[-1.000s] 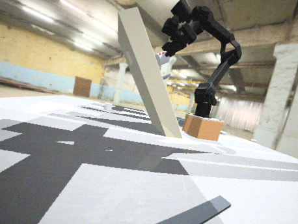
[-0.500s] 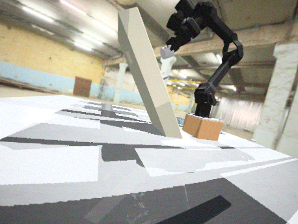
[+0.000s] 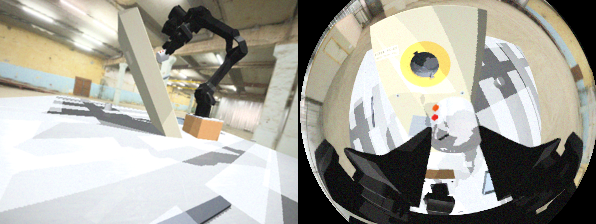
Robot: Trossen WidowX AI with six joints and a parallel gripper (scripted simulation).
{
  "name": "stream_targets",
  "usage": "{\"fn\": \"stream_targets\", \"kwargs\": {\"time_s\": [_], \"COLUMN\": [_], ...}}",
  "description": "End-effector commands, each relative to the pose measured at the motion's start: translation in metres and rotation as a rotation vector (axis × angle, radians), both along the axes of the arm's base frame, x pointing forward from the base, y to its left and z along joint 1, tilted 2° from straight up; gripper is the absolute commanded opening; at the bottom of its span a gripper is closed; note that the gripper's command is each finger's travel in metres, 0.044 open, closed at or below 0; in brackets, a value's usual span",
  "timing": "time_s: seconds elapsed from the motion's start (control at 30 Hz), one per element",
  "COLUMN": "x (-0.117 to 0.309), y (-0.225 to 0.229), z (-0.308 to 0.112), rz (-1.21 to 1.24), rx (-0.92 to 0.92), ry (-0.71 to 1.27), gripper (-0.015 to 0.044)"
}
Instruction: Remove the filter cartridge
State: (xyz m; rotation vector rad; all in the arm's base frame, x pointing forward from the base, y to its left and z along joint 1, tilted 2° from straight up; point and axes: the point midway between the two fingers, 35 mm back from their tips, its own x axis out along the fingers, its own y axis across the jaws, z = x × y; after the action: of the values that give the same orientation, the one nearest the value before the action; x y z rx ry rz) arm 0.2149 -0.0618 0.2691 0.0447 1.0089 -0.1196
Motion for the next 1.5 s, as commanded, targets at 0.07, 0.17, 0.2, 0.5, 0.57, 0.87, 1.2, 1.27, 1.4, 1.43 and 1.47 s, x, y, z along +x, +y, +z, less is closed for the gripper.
{"fn": "stream_targets", "kwargs": {"time_s": [0.07,0.17,0.2,0.5,0.57,0.87,1.2,1.27,1.4,1.43,1.47], "x": [-0.001,-0.002,-0.002,-0.008,-0.011,-0.029,-0.059,-0.066,-0.081,-0.085,-0.089], "y": [-0.016,-0.024,-0.027,-0.045,-0.054,-0.093,-0.132,-0.139,-0.152,-0.155,-0.158], "z": [-0.001,-0.002,-0.002,-0.007,-0.009,-0.020,-0.032,-0.035,-0.040,-0.041,-0.042], "rz": [0.006,0.005,0.005,-0.092,-0.144,-0.381,-0.644,-0.697,-0.802,-0.829,-0.855], "rx": [-0.001,-0.002,-0.003,0.000,0.003,0.012,0.020,0.022,0.024,0.025,0.026], "ry": [-0.008,-0.012,-0.014,-0.010,-0.010,-0.012,-0.019,-0.021,-0.025,-0.026,-0.028], "gripper": [0.0000,0.0000,0.0000,0.0000,0.0000,0.0000,0.0000,0.0000,0.0000,0.0000,0.0000]}}
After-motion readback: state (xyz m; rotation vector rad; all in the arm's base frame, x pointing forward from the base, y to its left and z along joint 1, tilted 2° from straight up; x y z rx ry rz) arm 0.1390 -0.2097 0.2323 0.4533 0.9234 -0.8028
